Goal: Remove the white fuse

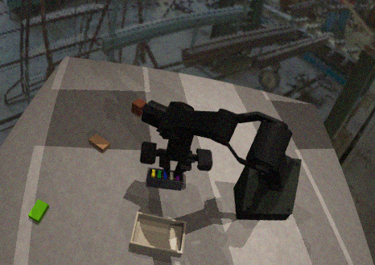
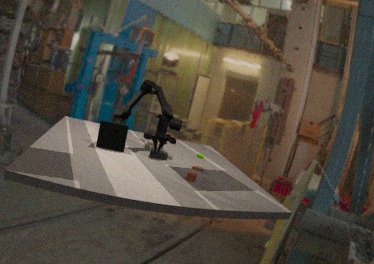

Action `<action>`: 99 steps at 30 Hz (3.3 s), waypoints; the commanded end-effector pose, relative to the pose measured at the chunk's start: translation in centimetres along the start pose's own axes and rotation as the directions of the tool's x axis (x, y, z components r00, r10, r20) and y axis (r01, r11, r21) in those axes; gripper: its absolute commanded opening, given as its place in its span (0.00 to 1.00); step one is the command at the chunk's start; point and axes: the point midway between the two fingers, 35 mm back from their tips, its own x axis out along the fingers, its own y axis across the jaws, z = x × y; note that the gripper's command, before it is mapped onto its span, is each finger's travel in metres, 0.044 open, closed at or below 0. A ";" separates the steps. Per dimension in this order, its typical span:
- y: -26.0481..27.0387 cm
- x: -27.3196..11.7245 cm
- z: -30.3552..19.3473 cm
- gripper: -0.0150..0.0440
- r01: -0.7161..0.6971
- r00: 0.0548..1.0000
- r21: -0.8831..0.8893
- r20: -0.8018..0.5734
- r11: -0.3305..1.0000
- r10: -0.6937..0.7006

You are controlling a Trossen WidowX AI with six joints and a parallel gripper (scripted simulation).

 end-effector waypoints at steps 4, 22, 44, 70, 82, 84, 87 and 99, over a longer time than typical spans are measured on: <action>0.0 0.1 0.0 0.35 0.002 1.000 0.000 -0.001 1.000 -0.002; 0.0 -0.1 0.0 0.25 0.002 1.000 0.001 0.000 1.000 -0.002; 0.0 -1.2 0.0 0.25 0.001 1.000 0.002 -0.001 1.000 -0.001; 0.0 -2.4 0.0 0.25 0.000 1.000 0.003 -0.002 1.000 0.000; 0.0 -3.0 0.0 0.25 0.000 1.000 0.003 -0.002 1.000 0.000; 0.0 -3.1 0.0 0.25 0.000 1.000 0.003 -0.002 1.000 0.000; 0.0 -3.3 0.0 0.25 0.000 1.000 0.004 -0.003 1.000 0.000; 0.0 -4.1 0.0 0.25 0.000 1.000 0.004 -0.003 1.000 0.000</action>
